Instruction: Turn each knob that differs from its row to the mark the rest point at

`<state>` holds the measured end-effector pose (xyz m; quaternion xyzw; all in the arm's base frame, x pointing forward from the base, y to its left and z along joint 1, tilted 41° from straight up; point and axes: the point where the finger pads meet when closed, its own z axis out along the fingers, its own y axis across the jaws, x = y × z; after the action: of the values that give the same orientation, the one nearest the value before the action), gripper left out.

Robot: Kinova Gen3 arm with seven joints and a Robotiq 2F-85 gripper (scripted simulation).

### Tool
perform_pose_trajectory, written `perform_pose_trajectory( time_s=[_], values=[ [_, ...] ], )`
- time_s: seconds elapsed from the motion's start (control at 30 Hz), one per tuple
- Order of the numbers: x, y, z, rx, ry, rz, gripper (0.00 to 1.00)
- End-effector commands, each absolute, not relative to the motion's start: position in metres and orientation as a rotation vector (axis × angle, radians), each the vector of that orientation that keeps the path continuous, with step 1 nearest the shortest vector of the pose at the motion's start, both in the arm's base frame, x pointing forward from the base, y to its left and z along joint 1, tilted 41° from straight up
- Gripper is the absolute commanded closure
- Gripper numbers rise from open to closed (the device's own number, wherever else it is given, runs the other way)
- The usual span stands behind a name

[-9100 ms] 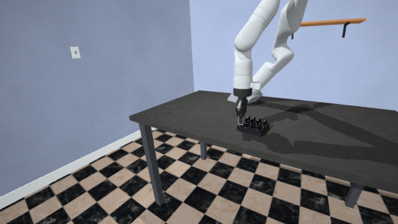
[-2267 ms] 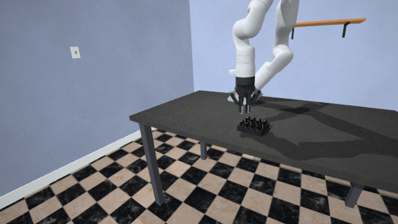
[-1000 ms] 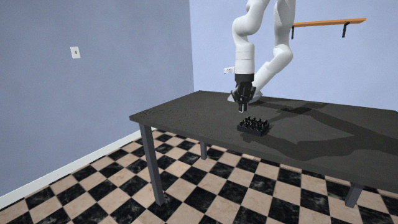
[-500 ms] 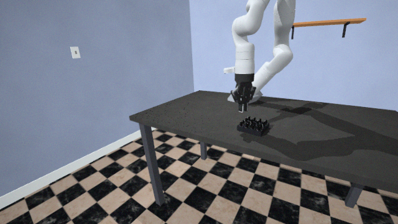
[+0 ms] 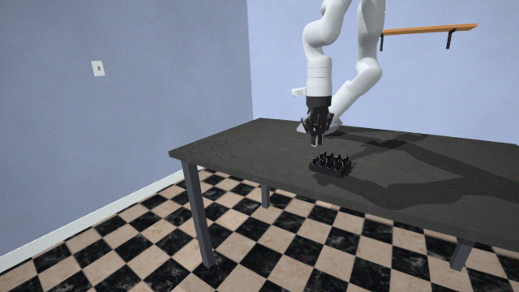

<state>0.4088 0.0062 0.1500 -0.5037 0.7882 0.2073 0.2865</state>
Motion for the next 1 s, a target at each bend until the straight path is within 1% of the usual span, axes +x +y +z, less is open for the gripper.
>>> perform_pose_trajectory(
  time_s=[0.0,0.97],
  values=[
    [0.4115,0.0034,0.15,-1.35,2.101,0.54,0.81],
    [0.4122,0.0097,0.1415,-1.351,2.104,0.542,0.81]
  ],
)
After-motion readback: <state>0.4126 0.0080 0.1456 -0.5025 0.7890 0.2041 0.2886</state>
